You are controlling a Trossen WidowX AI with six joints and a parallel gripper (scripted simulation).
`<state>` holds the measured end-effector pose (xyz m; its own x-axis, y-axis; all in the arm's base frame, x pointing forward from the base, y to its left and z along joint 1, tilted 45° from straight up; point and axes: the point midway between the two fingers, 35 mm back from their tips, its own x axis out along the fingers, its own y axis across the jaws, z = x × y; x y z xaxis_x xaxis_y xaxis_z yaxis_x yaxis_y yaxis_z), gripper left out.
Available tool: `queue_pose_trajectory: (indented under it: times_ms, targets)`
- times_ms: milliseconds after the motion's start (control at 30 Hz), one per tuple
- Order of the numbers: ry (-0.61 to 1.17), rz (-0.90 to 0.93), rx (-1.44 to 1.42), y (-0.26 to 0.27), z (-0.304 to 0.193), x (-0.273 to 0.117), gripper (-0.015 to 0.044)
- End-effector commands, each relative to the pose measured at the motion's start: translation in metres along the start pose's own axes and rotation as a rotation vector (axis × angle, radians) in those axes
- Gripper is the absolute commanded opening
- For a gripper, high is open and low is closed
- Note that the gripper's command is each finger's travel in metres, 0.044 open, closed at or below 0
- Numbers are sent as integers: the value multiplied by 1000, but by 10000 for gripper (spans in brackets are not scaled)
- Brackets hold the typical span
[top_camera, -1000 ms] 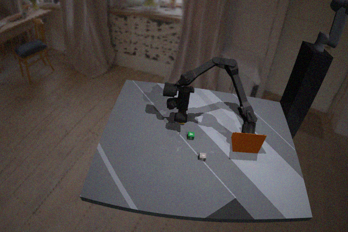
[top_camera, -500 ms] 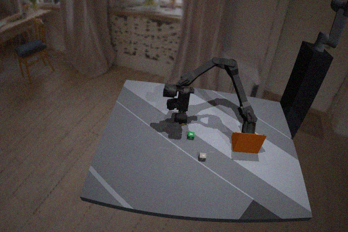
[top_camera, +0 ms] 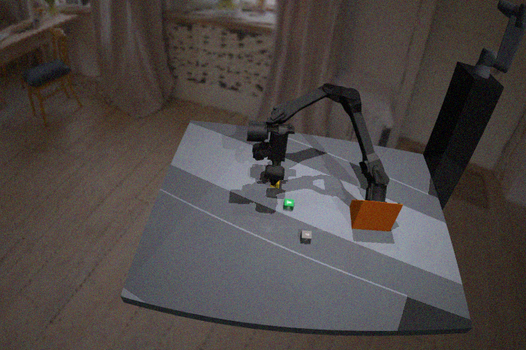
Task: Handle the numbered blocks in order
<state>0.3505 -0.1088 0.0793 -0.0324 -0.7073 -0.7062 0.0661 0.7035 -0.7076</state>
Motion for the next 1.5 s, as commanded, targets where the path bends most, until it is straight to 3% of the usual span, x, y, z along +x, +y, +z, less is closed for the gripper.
queue_pose_trajectory:
  times_ms: [0, 233, 367, 667, 900, 1100, 1333, 1467]
  targets:
    - [-5, 1, 9, -2, 0, -8, 400]
    - [-7, 5, 7, -1, 1, -81, 216]
    - [-4, 4, 9, -2, 0, -89, 120]
    - [-4, 5, 8, 1, -1, -89, 120]
    - [-2, 11, 5, 93, -65, -90, 120]
    - [-2, 8, 6, 101, -73, -89, 120]
    - [-3, 5, 7, 101, -72, -10, 304]
    - [-3, 5, 7, 100, -73, -8, 400]
